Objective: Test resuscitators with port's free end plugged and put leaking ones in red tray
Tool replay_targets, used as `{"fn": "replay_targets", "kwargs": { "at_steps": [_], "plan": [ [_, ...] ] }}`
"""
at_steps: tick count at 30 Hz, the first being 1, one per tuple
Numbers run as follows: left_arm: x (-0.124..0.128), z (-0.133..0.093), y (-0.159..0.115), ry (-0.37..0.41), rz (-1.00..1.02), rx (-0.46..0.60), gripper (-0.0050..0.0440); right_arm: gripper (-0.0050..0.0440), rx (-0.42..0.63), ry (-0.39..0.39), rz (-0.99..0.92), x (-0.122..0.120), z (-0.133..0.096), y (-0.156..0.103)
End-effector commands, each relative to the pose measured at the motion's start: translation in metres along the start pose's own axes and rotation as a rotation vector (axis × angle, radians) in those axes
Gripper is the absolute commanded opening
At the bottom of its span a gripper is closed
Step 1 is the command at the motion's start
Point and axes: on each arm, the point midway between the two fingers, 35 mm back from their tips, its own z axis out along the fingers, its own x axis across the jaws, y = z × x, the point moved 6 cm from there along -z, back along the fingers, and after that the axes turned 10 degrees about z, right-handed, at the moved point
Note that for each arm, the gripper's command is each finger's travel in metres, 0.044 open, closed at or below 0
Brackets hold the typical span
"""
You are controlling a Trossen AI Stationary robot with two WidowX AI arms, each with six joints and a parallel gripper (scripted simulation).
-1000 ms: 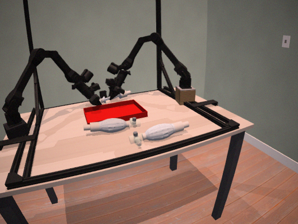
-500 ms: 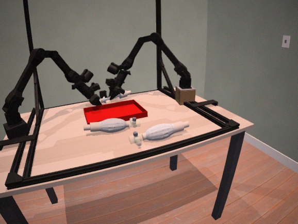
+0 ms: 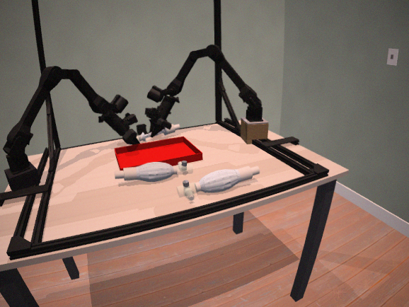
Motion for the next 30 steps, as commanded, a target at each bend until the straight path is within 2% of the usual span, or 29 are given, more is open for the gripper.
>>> {"fn": "replay_targets", "kwargs": {
  "at_steps": [1,5,6,9,22,26,30],
  "plan": [
    [0.000,0.000,0.001,-0.001,-0.002,-0.003,0.0000,0.0440,-0.001,-0.003,-0.001,0.000,0.000,0.000],
    [0.000,0.000,0.001,-0.001,-0.002,-0.003,0.0000,0.0440,-0.001,-0.003,-0.001,0.000,0.000,0.000],
    [0.000,0.000,0.001,0.000,-0.002,-0.002,0.0000,0.0440,-0.001,-0.002,0.002,0.008,-0.055,0.042],
    [0.000,0.000,0.001,0.000,-0.002,-0.002,0.0000,0.0440,-0.001,-0.002,0.002,0.010,-0.067,0.052],
    [0.000,0.000,0.001,0.000,-0.002,-0.002,0.0000,0.0440,-0.001,-0.002,0.002,0.011,-0.071,0.055],
    [0.000,0.000,0.000,0.000,-0.001,-0.002,0.0000,0.0440,-0.079,0.042,0.023,-0.001,-0.134,0.065],
    [0.000,0.000,0.000,0.000,-0.001,-0.002,0.0000,0.0440,-0.152,0.084,0.043,-0.018,-0.192,0.063]
  ]
}}
